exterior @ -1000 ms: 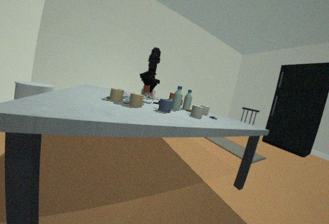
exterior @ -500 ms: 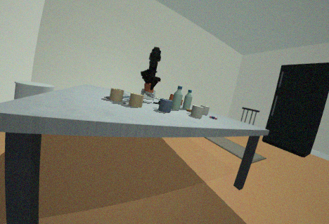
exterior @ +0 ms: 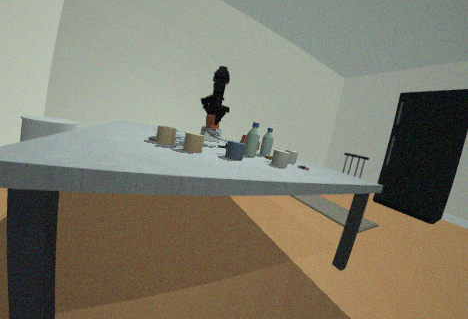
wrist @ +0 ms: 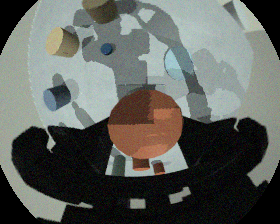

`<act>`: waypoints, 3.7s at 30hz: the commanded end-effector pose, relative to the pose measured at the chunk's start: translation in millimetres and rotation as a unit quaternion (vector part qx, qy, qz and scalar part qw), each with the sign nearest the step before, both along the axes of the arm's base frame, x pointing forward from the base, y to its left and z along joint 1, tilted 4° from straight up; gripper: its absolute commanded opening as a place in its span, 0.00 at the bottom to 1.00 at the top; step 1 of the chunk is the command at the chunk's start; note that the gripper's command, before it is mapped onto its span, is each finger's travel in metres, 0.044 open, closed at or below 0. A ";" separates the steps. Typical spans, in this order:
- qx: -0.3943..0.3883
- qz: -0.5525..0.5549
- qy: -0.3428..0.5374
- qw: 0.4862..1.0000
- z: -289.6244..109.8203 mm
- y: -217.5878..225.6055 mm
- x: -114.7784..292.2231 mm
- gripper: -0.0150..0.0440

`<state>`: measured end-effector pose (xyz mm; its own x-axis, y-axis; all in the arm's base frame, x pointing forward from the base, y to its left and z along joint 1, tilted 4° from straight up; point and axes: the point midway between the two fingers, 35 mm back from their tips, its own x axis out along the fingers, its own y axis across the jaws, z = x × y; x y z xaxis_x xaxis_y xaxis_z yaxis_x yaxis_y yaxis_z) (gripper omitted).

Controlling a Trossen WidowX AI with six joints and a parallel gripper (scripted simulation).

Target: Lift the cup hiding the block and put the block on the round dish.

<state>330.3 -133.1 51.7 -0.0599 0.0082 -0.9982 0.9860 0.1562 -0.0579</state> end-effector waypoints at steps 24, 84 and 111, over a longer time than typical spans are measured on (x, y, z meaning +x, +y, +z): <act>-0.012 -0.005 -0.014 1.000 43.3 -4.6 1.4 0.25; -0.009 -0.004 -0.009 1.000 52.1 -3.1 -0.9 0.25; -0.013 -0.004 -0.011 1.000 24.6 -76.4 -56.0 0.25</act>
<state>285.8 -196.8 77.7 -0.0465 -0.0066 -0.9989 0.9883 0.1454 -0.0469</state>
